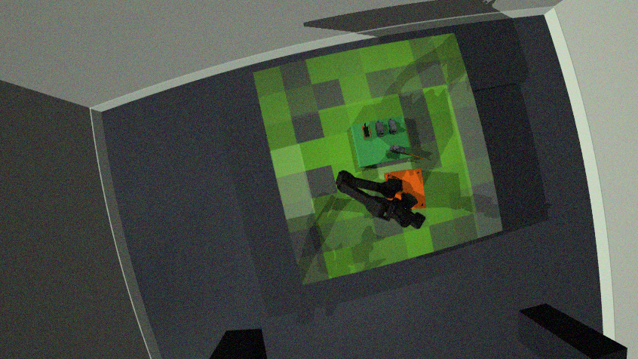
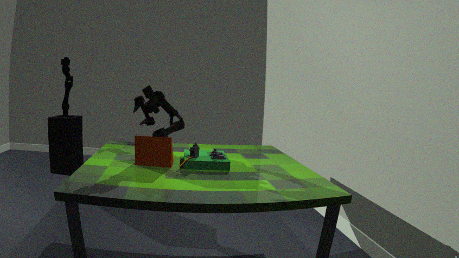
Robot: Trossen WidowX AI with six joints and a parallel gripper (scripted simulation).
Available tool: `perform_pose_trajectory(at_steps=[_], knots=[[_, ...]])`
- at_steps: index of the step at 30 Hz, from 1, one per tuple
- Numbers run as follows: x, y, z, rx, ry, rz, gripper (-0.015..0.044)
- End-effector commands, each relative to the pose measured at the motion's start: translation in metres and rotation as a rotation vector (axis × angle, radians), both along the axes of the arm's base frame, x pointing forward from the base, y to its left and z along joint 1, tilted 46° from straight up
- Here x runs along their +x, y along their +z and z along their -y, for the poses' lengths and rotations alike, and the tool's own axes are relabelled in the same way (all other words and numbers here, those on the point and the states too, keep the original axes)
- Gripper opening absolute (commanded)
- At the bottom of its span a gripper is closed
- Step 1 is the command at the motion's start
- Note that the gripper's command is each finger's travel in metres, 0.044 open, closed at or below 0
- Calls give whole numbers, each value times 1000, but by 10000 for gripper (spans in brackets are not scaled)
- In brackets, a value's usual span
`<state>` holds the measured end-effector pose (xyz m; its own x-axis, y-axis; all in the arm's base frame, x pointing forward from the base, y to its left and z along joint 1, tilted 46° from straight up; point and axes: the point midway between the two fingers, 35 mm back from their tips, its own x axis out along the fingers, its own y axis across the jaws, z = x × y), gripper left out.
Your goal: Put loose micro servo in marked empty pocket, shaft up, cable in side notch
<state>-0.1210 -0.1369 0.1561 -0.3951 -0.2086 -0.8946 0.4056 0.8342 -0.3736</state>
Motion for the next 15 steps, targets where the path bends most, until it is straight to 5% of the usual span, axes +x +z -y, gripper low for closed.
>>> perform_pose_trajectory(at_steps=[1,15], knots=[[0,0,0,0,0,2,426],[44,-17,33,-12,-119,240,440]])
